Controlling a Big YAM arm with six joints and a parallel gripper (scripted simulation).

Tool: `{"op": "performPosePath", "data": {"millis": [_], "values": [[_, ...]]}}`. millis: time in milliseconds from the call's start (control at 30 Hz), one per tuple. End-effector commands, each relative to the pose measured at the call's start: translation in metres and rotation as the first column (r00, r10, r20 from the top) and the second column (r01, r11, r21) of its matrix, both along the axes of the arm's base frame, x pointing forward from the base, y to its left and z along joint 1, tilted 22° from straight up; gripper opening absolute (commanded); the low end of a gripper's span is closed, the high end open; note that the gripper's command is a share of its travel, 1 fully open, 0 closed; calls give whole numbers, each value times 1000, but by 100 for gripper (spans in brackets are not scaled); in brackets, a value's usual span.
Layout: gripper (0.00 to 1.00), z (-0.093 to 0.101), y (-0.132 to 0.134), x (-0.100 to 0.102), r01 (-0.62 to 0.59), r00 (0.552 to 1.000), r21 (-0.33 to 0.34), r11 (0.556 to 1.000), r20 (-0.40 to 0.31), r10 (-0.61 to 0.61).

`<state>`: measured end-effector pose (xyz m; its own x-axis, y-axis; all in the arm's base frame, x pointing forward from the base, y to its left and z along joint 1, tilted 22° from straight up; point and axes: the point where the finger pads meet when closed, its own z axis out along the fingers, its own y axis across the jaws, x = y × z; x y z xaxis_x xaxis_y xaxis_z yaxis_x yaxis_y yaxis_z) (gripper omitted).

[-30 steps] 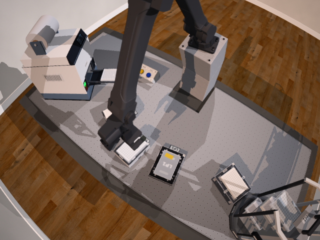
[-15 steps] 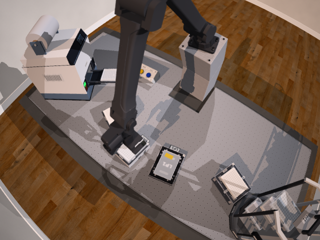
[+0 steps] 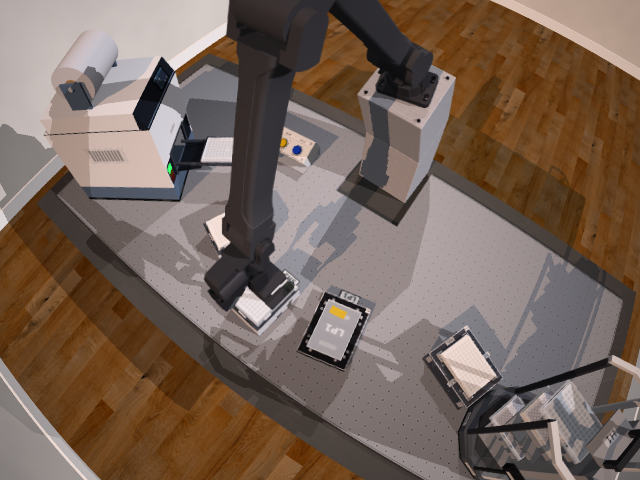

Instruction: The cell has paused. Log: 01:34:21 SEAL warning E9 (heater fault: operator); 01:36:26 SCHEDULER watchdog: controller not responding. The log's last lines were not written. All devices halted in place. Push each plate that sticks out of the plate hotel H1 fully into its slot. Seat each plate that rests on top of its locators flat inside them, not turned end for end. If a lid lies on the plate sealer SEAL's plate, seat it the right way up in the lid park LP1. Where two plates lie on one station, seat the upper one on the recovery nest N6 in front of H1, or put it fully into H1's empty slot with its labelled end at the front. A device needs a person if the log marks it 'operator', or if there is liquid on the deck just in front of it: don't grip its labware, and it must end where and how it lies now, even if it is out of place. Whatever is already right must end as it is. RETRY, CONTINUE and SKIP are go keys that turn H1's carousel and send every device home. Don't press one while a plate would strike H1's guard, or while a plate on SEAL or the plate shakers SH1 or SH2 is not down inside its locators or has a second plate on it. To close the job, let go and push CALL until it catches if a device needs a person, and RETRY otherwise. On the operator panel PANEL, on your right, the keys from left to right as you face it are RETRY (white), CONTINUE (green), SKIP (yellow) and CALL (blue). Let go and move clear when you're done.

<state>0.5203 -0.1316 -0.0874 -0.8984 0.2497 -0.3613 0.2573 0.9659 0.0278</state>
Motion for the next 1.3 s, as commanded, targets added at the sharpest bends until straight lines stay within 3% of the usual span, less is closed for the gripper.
{"op": "performPosePath", "data": {"millis": [0,367,467,500,933,1000,1033,1100,1267], "values": [[100,0,-1,15,5,1000,-5,1000,25,-5],[100,-15,-1,20,4,1000,-5,1000,24,-4],[100,-9,-2,22,4,999,-7,1000,34,-4],[100,-17,-1,21,4,1000,-5,1000,24,-4],[100,-34,-2,26,4,1000,-4,1000,23,-3],[100,-34,-2,26,4,1000,-4,1000,23,-3],[100,-24,-3,31,4,999,-9,1000,40,-4],[100,-37,-2,27,4,1000,-4,1000,22,-4],[100,-30,-4,23,2,1000,-6,1000,20,-2]]}}
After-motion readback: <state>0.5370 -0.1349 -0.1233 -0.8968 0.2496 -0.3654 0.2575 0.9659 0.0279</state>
